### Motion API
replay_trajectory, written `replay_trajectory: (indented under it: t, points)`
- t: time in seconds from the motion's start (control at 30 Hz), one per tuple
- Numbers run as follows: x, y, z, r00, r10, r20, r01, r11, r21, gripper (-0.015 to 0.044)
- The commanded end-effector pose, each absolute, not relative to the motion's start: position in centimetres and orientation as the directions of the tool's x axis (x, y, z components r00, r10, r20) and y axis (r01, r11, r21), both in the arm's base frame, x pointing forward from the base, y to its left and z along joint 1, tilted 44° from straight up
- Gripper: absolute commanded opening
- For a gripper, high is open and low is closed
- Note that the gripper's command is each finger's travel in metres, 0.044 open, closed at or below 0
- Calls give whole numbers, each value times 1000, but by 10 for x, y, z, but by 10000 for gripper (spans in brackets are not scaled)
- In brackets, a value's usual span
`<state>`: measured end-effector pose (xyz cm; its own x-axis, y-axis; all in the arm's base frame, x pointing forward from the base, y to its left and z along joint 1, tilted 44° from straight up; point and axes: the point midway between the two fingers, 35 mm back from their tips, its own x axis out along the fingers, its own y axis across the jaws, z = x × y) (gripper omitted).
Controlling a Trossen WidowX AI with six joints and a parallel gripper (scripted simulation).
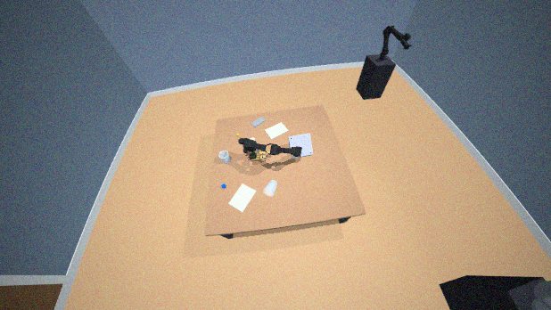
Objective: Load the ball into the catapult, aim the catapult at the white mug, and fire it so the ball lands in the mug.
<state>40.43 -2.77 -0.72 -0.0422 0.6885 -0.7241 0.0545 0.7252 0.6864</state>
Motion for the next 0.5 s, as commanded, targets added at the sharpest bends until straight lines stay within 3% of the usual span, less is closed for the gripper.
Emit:
replay_trajectory:
  t: [0.0, 0.47]
  points:
    - [409, -52, 16, -8, 678, -735, 43, 734, 678, 0]
    - [409, -41, 3, -11, 680, -733, 47, 733, 679, 0]
